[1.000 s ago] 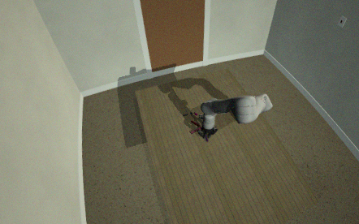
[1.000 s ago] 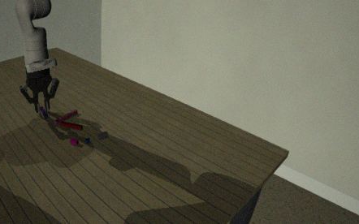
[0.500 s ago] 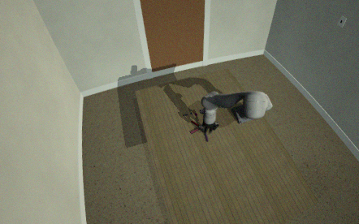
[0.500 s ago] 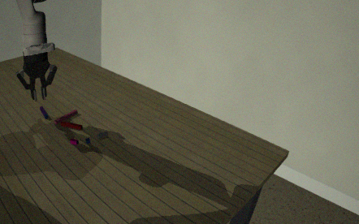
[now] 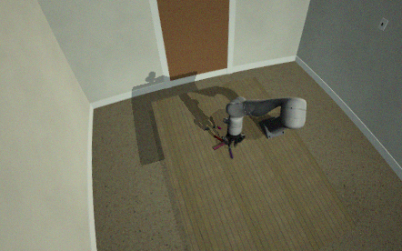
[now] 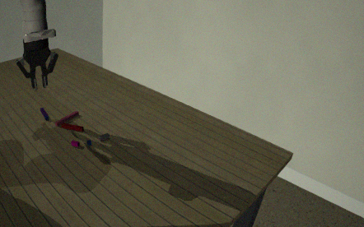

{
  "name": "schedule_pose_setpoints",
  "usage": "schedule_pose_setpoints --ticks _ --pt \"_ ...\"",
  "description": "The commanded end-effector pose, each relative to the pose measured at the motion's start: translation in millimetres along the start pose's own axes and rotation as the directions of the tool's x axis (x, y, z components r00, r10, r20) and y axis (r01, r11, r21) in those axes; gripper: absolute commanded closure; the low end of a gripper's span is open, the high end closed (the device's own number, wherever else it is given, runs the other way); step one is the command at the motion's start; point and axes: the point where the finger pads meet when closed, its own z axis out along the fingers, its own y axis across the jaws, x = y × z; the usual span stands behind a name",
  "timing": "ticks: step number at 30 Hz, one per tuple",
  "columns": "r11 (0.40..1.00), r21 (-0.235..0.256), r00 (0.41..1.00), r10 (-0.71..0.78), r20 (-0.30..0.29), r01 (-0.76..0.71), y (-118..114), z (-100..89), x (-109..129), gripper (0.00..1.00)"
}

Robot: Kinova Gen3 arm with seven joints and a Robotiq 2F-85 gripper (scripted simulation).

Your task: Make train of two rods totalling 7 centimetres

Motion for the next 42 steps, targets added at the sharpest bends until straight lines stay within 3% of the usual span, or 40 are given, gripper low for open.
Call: schedule_pose_setpoints --ticks 1,26,42 --pt "1.0 0.005 1.0 -0.003 0.001 0.003 -1 -1.7 -1 0.0" --pt "1.0 0.005 1.0 -0.003 0.001 0.003 -1 -4.4 -1 0.0" --pt "1.0 0.005 1.0 -0.003 0.001 0.003 -1 -65.0 -1 0.0"
